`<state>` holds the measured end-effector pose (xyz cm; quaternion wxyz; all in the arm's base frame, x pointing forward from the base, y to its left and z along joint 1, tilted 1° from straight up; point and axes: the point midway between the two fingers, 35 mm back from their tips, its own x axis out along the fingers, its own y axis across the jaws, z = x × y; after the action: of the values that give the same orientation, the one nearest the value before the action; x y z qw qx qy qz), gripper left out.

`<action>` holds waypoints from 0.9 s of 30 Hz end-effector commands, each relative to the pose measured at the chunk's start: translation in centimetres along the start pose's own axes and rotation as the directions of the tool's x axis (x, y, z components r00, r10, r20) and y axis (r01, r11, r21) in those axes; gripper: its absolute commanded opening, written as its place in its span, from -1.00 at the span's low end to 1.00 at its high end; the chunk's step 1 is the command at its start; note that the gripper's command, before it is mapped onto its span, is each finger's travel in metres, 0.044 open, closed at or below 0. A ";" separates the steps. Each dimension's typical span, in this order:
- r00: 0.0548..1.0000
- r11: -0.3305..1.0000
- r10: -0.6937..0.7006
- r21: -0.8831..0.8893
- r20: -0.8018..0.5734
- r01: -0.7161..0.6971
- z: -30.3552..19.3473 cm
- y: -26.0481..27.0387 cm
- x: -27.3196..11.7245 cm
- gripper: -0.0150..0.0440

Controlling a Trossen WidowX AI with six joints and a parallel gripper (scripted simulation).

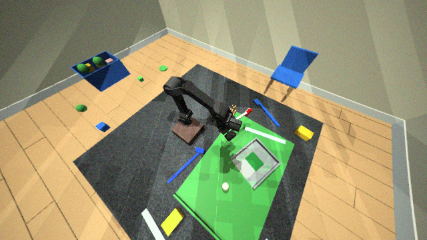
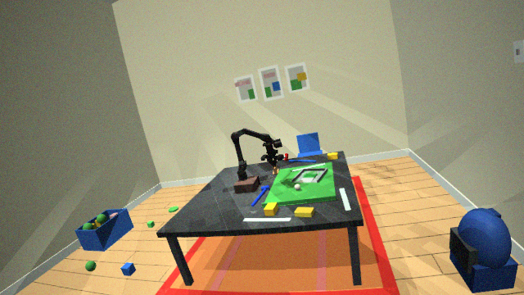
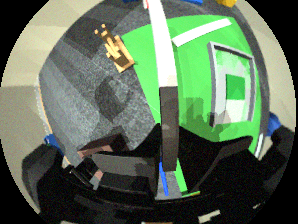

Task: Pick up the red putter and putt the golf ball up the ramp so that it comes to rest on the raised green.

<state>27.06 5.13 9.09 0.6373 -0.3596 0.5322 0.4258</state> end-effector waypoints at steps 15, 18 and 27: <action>0.997 0.839 -0.055 0.538 -0.061 0.079 -7.8 -4.1 -2.6 -0.49; 0.996 0.795 -0.059 0.600 -0.070 0.089 -9.3 -4.4 -3.0 -0.49; 0.992 0.568 -0.063 0.813 -0.113 0.129 -13.6 -5.2 -4.2 -0.49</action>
<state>26.63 -8.47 10.44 0.7281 -0.0988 0.6671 0.1232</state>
